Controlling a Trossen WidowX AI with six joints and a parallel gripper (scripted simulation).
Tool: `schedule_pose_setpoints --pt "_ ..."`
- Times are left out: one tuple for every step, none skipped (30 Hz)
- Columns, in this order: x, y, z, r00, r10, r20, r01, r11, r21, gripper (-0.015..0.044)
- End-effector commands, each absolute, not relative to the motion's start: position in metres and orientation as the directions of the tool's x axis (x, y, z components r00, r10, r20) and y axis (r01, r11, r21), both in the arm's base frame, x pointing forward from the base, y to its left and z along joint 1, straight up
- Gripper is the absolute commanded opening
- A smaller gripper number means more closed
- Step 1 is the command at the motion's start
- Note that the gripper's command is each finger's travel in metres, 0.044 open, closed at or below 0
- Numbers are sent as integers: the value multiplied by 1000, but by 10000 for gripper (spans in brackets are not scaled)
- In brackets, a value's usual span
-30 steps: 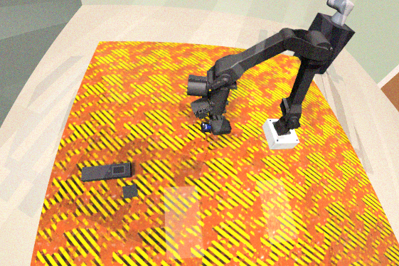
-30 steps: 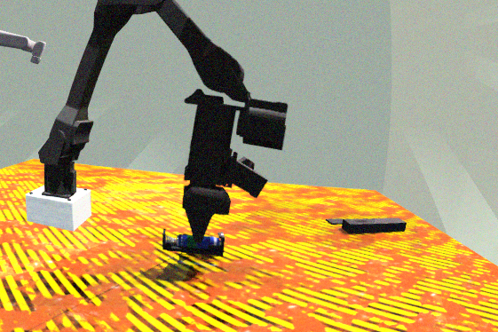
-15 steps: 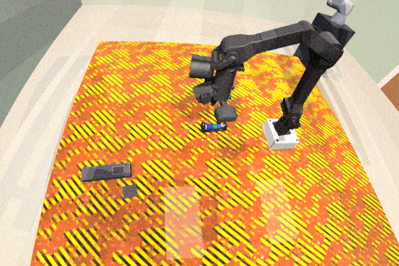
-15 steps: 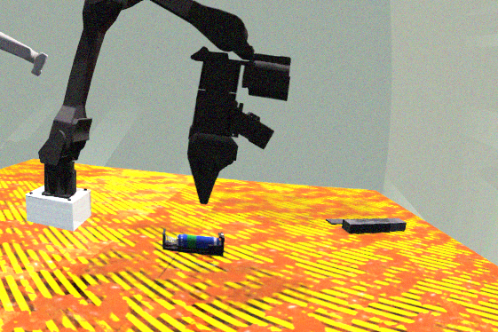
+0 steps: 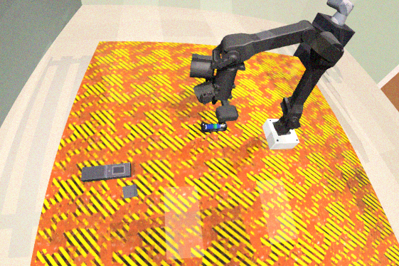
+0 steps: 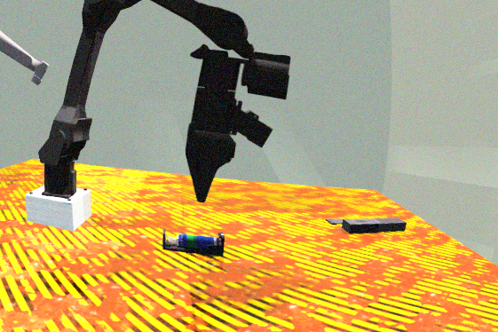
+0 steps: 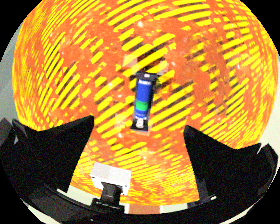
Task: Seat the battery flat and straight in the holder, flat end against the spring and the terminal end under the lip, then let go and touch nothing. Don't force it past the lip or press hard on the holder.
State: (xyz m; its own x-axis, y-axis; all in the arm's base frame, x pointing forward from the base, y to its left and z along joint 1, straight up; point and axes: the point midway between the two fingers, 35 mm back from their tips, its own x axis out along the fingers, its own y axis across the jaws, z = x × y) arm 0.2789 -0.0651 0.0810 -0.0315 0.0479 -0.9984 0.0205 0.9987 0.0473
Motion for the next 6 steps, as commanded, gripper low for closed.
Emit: schedule_pose_setpoints --pt "279 -65 83 -28 48 -998 19 999 47 440" --pt "279 -65 83 -28 48 -998 19 999 47 440" --pt "279 -65 83 -28 48 -998 19 999 47 440" --pt "279 -65 83 -28 48 -998 19 999 47 440" --pt "279 -65 83 -28 48 -998 19 999 47 440" --pt "279 -65 83 -28 48 -998 19 999 47 440"
